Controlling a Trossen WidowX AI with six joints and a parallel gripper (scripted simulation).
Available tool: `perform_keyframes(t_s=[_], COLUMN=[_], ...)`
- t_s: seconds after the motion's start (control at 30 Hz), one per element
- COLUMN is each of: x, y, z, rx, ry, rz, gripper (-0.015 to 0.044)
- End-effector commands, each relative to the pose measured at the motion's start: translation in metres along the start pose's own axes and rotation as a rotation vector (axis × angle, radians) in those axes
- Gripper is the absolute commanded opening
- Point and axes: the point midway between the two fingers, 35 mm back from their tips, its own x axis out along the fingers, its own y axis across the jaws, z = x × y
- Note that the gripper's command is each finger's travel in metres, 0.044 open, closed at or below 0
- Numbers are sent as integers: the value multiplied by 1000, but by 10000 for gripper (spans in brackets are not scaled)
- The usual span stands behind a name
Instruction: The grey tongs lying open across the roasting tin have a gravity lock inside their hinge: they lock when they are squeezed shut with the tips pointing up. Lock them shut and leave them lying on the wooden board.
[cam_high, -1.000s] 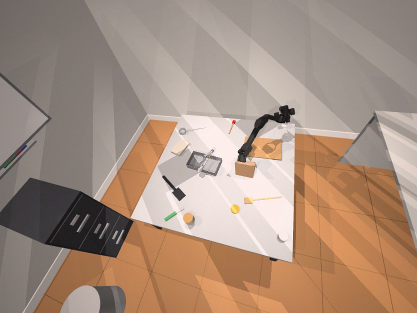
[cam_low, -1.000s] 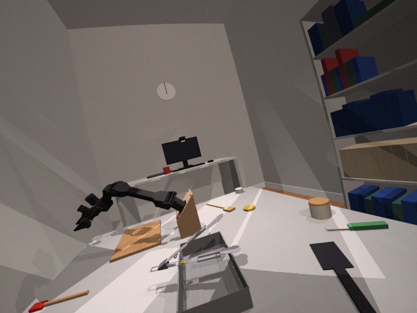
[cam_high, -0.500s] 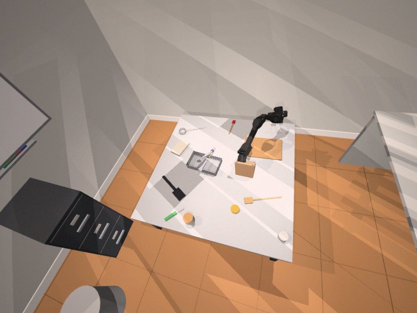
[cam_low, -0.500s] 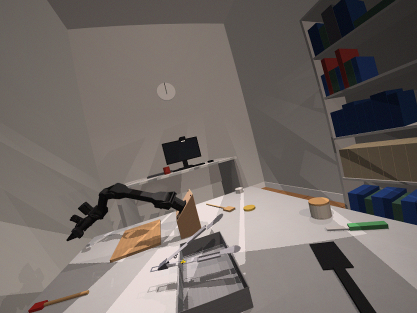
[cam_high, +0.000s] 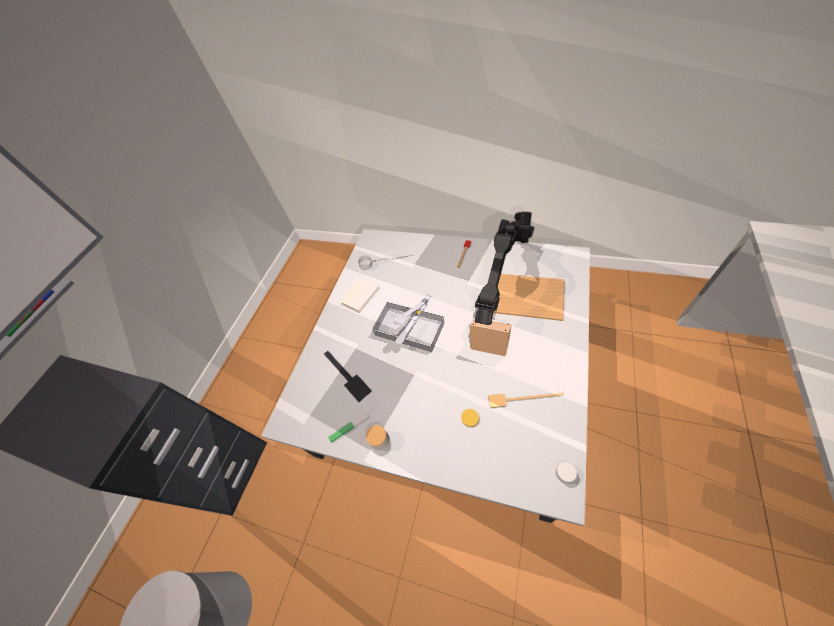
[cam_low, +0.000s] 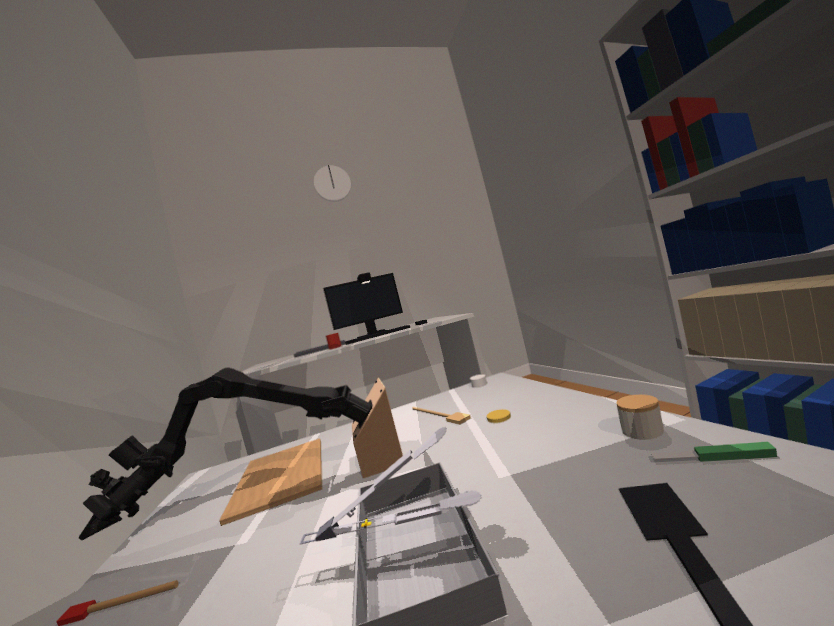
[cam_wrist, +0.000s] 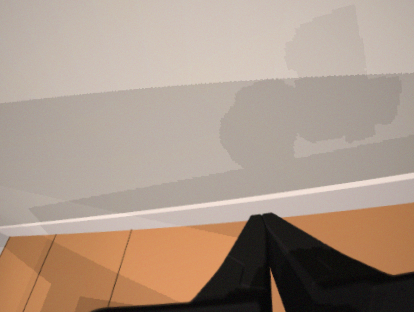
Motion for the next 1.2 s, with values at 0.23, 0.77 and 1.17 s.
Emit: perform_keyframes(t_s=[0.23,0.77,1.17], x=[34,53,47], y=[114,250,339], z=[-2,-33,-109], rx=[256,521,783], ry=[36,172,466], rz=[100,277,232], gripper=[-150,-150,-150])
